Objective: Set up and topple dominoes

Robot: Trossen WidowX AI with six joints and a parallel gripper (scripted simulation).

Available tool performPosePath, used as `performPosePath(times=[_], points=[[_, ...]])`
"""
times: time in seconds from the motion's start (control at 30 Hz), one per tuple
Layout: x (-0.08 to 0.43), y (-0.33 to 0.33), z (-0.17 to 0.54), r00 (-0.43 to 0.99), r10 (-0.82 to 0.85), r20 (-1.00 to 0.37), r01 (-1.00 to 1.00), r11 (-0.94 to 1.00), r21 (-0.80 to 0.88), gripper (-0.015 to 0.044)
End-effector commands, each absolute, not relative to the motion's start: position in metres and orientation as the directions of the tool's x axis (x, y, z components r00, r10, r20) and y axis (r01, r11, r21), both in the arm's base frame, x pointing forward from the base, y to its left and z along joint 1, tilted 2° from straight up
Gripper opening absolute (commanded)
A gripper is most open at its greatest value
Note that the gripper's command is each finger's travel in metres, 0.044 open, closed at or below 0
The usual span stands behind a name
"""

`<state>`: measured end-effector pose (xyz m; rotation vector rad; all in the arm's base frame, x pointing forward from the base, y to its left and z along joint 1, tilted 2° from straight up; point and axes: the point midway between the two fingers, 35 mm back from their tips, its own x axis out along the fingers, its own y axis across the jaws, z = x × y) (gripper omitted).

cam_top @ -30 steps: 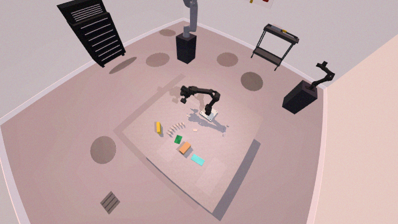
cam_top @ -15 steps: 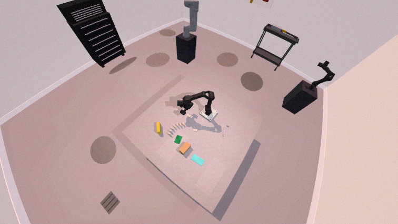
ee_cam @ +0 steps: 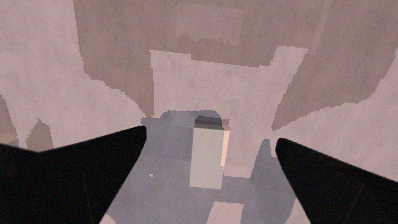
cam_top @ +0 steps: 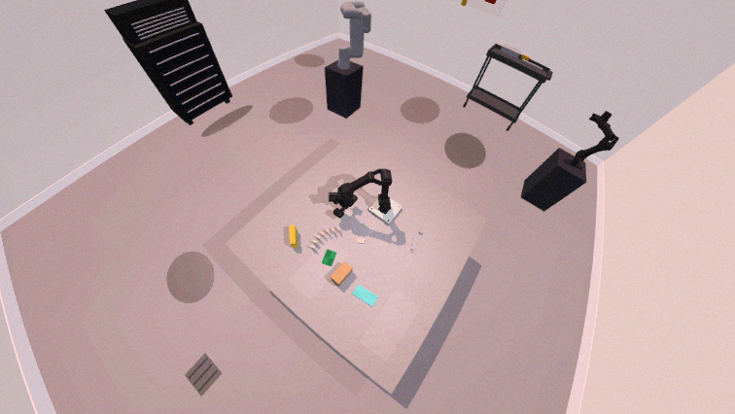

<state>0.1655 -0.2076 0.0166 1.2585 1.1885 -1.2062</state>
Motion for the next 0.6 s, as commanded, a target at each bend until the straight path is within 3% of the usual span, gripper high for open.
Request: performPosePath(times=[0.0, 0.27, 0.57], points=[[0.1656, -0.2061, 0.0104, 0.026, 0.023, -0.999, 0.999, -0.038, 0.026, 0.044], [0.1657, -0.2057, 0.0029, 0.026, 0.023, -0.999, 0.999, -0.038, 0.026, 0.044], [0.1657, -0.2057, 0.0029, 0.026, 0.023, -0.999, 0.999, -0.038, 0.026, 0.0204]])
